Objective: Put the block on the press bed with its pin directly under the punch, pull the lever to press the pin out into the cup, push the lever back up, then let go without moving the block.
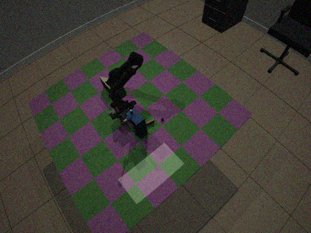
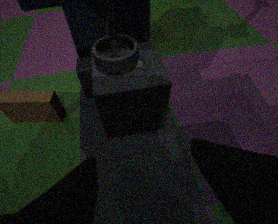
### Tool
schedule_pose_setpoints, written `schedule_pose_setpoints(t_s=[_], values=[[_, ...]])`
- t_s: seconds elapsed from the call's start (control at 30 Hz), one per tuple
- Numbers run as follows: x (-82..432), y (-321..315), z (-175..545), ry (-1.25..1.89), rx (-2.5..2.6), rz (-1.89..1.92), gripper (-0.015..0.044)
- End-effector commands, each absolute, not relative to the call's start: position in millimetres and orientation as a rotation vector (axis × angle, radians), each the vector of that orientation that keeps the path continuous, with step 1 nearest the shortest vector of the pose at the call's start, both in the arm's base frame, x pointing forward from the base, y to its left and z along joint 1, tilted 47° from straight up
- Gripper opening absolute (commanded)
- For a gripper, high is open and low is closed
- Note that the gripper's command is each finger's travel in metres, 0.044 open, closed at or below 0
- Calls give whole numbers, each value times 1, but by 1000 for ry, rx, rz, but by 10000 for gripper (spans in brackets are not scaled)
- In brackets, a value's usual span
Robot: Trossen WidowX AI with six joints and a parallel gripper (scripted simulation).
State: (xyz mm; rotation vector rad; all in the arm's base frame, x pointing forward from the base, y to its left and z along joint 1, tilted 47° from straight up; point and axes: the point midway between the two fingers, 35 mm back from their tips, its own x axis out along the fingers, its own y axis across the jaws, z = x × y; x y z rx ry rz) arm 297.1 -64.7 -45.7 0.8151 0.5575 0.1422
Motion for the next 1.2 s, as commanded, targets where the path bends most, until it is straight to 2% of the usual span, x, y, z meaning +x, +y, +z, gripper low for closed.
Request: schedule_pose_setpoints(t_s=[0.0, 0.2, 1.17], values=[[297, -64, -45, 554, 809, 148, 300], [331, -66, -44, 487, 812, 120, 300], [332, -54, -32, 487, 809, 119, 300]])
